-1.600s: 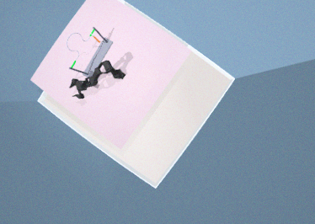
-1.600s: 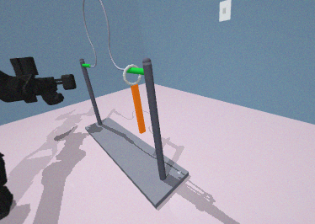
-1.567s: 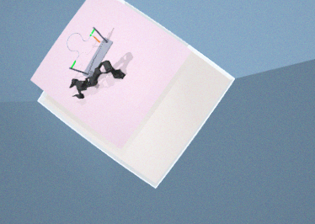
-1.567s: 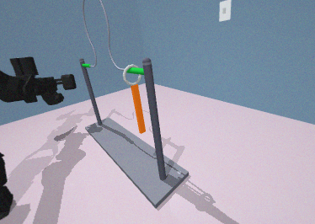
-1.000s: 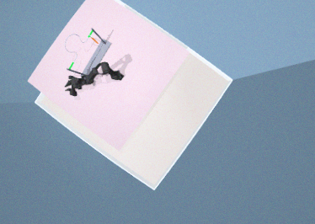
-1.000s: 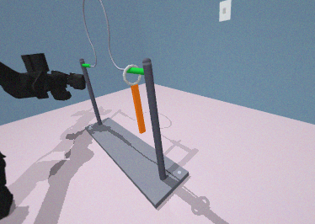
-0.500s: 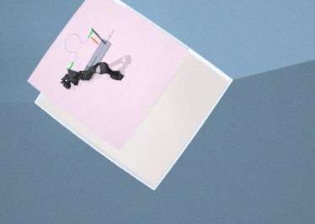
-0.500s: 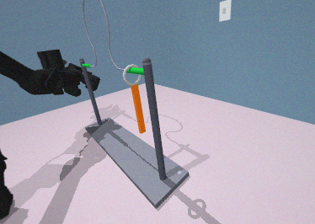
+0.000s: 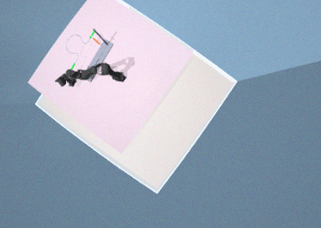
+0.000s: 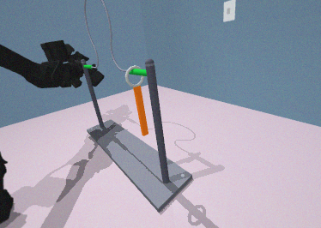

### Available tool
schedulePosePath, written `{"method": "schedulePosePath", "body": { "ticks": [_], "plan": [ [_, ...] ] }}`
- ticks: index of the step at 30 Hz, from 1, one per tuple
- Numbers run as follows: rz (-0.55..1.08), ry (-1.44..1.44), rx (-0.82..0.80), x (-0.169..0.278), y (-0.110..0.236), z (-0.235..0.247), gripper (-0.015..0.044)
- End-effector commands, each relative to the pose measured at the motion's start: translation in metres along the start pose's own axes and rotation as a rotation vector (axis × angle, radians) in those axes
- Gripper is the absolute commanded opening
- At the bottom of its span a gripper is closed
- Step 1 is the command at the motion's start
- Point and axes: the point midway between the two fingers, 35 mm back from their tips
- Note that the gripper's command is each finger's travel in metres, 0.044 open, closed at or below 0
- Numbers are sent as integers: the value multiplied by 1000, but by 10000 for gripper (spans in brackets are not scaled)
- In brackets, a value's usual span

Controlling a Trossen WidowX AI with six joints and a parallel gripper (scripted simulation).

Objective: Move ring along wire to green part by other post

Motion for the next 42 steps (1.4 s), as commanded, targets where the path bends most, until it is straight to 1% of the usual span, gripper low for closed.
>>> {"method": "schedulePosePath", "body": {
  "ticks": [1, 4, 13, 18, 25, 28, 32, 42],
  "plan": [
    [33, -102, 75, 24, 0, -29, 160],
    [62, -148, 109, 43, 1, -42, 160],
    [186, -253, 204, 122, 17, -74, 160],
    [260, -284, 250, 168, 34, -90, 160],
    [390, -262, 261, 231, 67, -94, 160],
    [462, -225, 245, 258, 86, -93, 160],
    [562, -158, 227, 288, 117, -106, 160],
    [876, -174, 93, 354, 203, -74, 160]
  ]
}}
Point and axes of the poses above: the point midway between the two fingers, 35 mm back from their tips, its own y axis back along the fingers, its own z axis across the jaws, x = y × z
